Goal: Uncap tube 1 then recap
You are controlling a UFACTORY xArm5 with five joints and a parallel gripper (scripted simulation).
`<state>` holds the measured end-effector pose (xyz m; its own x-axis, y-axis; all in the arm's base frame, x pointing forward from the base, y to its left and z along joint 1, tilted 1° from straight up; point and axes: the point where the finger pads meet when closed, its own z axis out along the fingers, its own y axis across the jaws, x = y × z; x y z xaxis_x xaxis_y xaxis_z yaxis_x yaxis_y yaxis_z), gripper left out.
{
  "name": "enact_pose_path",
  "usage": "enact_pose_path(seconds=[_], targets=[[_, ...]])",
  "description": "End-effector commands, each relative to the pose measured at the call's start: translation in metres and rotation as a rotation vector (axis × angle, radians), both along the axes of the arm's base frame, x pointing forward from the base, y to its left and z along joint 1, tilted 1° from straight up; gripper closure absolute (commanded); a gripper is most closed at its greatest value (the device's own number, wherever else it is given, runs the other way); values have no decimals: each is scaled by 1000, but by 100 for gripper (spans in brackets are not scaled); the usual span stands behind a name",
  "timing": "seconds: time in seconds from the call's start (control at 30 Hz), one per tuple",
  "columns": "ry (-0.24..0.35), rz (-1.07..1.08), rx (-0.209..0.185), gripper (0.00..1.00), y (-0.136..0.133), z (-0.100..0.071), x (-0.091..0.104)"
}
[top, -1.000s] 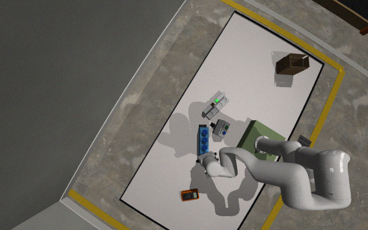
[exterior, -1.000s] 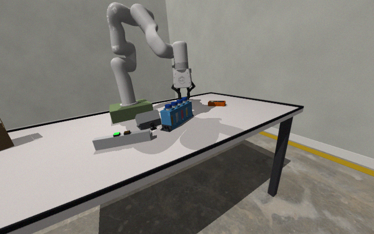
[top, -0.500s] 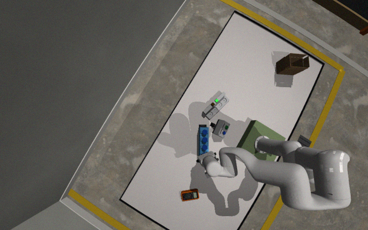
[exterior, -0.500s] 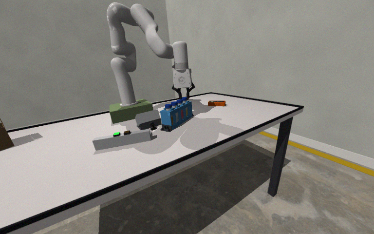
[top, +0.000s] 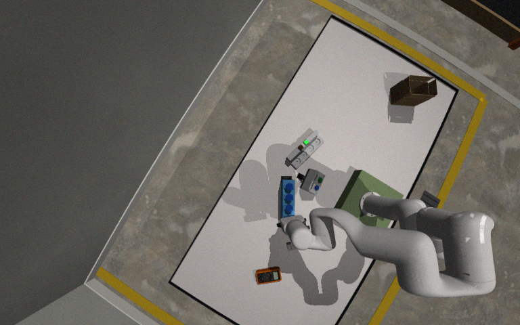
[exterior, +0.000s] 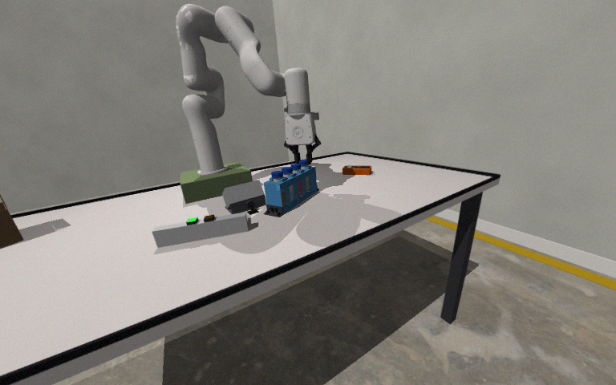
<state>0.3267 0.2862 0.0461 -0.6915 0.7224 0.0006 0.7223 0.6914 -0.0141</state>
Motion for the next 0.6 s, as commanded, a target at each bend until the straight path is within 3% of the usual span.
enact_pose_path(seconds=[0.0, 0.43, 0.57], targets=[[-7, -205, -3, 100, 1, 0, 1], [-11, -572, -6, 100, 1, 0, 1], [-11, -591, -7, 100, 1, 0, 1]])
